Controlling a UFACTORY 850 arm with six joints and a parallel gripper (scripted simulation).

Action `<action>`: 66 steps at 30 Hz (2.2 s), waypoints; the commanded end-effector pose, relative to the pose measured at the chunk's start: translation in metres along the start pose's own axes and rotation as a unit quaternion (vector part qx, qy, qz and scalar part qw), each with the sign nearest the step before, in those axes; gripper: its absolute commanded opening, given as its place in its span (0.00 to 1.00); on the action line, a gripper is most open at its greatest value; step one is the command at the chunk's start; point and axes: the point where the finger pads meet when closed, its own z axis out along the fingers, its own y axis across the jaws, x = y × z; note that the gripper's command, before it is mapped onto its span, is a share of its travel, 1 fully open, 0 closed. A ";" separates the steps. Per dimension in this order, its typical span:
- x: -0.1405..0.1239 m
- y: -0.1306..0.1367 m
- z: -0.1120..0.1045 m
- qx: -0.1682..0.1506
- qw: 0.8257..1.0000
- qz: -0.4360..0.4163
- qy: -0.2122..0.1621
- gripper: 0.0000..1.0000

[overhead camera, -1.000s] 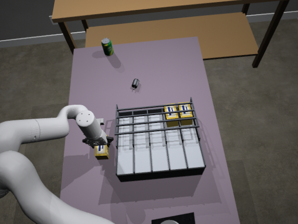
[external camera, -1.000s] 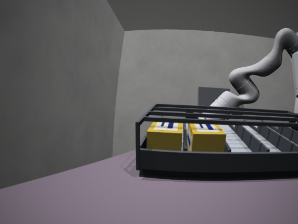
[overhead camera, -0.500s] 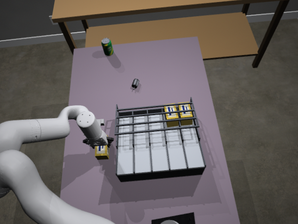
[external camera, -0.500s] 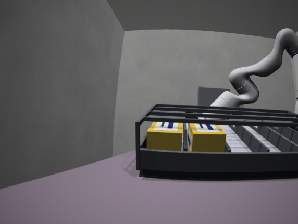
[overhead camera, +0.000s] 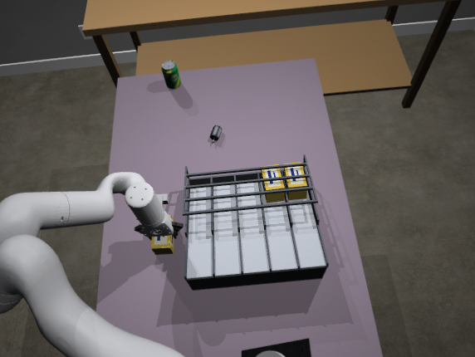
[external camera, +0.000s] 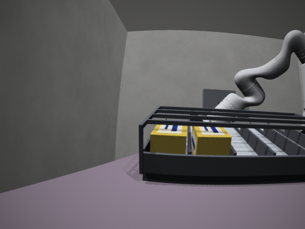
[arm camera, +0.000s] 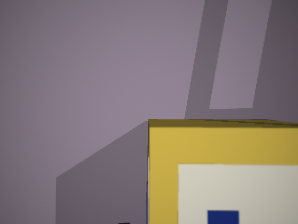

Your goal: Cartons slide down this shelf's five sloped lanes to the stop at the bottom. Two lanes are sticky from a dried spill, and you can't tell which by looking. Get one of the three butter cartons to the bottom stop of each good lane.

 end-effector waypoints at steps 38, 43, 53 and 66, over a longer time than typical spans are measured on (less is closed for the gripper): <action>0.000 0.000 -0.081 0.000 1.000 0.000 0.001 0.00; 0.000 0.000 -0.101 0.000 1.000 0.000 0.001 0.00; 0.000 0.000 -0.170 -0.001 1.000 -0.013 0.002 0.00; 0.000 0.000 -0.262 -0.001 1.000 -0.013 0.002 0.00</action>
